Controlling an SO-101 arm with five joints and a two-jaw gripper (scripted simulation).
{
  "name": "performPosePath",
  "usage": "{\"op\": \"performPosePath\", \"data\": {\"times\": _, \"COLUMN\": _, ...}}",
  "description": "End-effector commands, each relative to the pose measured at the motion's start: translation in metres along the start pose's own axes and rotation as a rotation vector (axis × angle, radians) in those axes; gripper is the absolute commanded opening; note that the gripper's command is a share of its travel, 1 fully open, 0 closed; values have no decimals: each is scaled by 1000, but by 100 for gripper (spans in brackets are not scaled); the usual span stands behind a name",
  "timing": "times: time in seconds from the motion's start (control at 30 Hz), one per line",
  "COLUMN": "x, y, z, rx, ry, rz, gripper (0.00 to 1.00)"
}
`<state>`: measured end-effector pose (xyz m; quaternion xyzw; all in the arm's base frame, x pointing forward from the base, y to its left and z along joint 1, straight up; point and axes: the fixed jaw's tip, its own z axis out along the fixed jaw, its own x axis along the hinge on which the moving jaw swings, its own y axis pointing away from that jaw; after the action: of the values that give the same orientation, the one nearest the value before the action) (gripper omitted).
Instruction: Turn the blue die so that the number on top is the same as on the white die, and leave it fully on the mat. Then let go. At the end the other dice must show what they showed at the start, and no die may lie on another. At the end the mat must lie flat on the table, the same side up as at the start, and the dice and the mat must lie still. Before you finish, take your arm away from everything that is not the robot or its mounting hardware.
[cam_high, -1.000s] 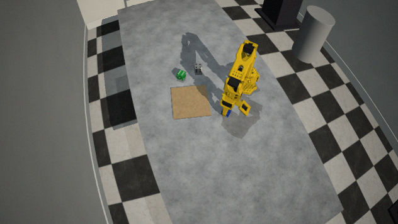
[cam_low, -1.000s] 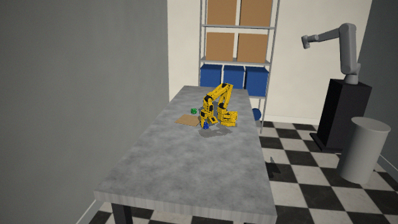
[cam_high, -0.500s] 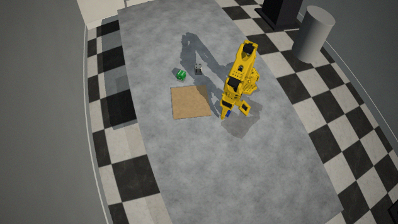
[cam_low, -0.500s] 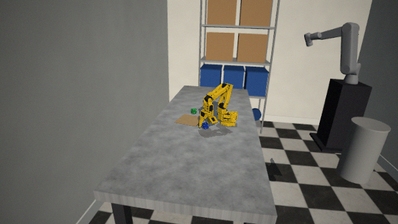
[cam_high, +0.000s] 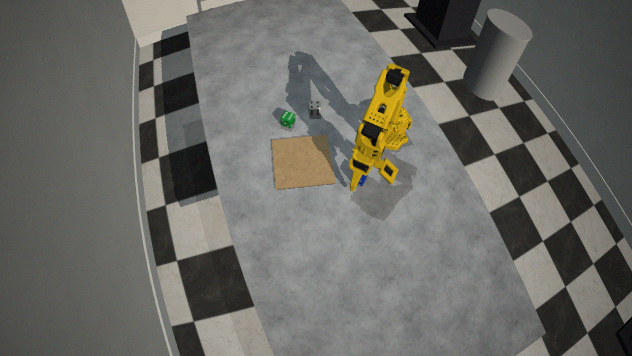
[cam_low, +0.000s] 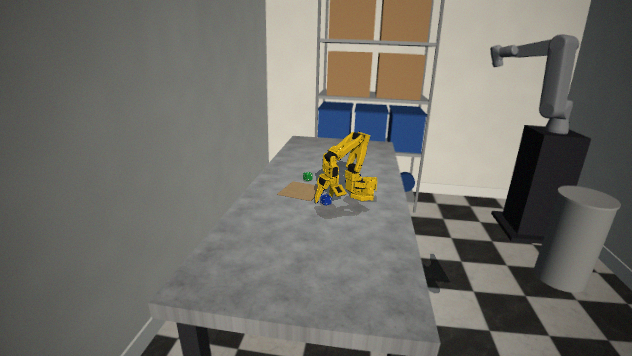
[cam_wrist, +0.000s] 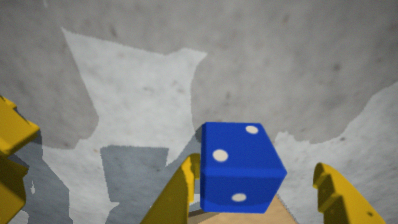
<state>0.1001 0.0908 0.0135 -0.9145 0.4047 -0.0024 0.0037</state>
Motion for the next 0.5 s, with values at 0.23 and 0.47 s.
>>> {"op": "performPosePath", "data": {"times": 0.23, "x": -1, "y": -13, "z": -36, "rx": 71, "ry": -2, "rz": -11, "gripper": 36}}
{"op": "performPosePath", "data": {"times": 0.47, "x": -1, "y": -11, "z": -54, "rx": 71, "ry": -2, "rz": -11, "gripper": 36}}
